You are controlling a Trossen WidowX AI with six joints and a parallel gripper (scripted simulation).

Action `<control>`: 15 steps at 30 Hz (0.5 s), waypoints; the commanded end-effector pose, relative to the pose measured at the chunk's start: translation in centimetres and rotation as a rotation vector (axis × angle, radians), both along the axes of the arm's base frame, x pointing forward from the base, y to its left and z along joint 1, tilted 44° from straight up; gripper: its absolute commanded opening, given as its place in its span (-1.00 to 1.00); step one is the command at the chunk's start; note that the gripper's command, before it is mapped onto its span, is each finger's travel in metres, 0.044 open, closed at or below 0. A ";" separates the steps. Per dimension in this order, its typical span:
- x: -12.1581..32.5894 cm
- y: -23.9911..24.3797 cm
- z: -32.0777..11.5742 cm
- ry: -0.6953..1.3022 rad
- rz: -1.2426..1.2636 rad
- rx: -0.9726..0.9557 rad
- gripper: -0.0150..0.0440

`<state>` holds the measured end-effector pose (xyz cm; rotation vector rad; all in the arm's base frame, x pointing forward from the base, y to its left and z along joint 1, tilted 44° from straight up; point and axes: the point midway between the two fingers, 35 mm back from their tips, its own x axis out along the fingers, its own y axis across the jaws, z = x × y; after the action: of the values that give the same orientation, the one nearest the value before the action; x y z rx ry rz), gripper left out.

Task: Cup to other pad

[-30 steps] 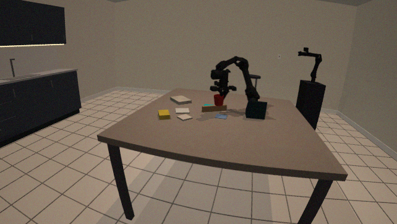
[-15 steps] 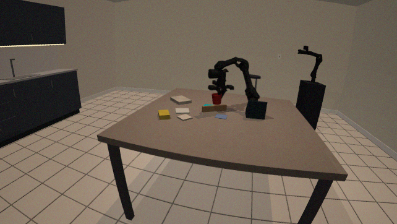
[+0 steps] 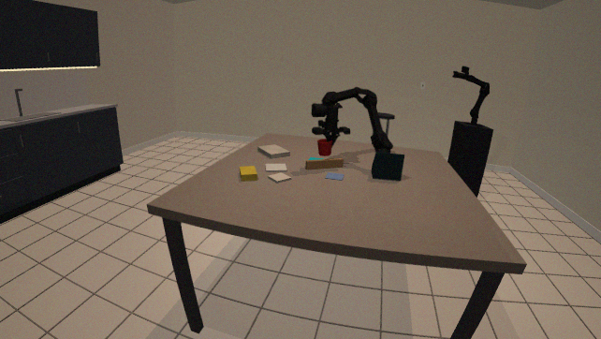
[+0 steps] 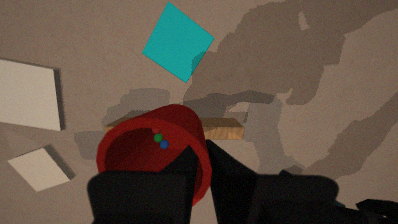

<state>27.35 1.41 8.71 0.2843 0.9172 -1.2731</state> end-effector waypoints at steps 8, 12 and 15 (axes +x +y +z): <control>1.6 -1.9 2.3 -0.009 0.004 -0.001 -0.49; 2.1 -2.6 3.0 -0.009 0.004 -0.002 -0.49; 2.5 -3.0 3.5 -0.009 0.004 -0.002 -0.49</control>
<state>29.41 -1.12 11.45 0.2871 0.9142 -1.2719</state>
